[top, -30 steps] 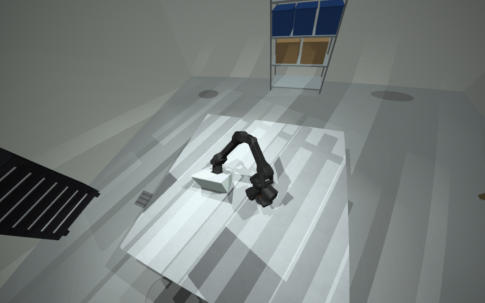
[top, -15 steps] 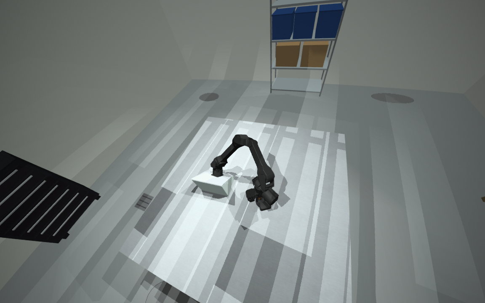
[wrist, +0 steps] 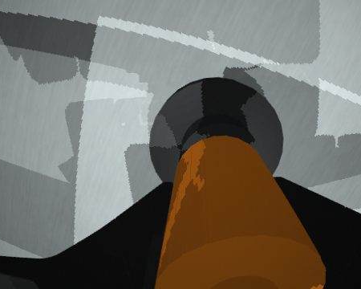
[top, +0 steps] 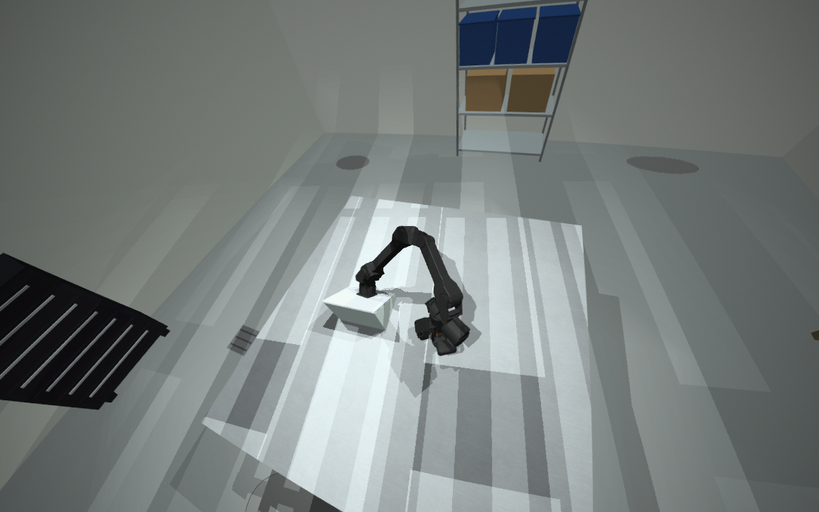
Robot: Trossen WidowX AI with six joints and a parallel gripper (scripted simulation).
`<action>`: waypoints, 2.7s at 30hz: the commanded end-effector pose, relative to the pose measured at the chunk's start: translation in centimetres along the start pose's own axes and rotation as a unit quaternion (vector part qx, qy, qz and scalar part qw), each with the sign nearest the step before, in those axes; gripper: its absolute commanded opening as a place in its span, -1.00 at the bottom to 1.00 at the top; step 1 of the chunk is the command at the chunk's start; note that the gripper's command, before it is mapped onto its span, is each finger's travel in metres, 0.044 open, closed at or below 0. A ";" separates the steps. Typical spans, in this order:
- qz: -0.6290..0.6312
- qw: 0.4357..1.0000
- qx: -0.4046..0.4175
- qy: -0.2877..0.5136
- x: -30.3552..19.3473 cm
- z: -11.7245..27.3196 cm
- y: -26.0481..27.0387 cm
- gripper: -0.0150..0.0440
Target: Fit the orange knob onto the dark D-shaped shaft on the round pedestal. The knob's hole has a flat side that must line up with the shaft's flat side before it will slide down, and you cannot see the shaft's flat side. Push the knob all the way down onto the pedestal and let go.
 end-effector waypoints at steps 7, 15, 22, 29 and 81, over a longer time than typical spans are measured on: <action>-0.002 1.000 0.001 0.002 0.1 0.3 -0.1 -0.49; -0.086 0.996 0.001 0.002 0.0 0.6 -0.4 -0.49; -0.107 0.994 0.001 0.002 -0.3 0.6 -0.5 -0.49; -0.107 0.994 0.001 0.002 -0.4 0.6 -0.5 -0.49; -0.107 0.994 0.001 0.002 -0.2 0.2 -0.3 -0.49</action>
Point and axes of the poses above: the point midway between the two fingers, 35 mm back from their tips, its own z axis back along the fingers, its own y axis across the jaws, x = y × z, the point moved 9 cm from there along z, back along the fingers, and after that the axes turned 9 degrees about -z, right-handed, at the moved point
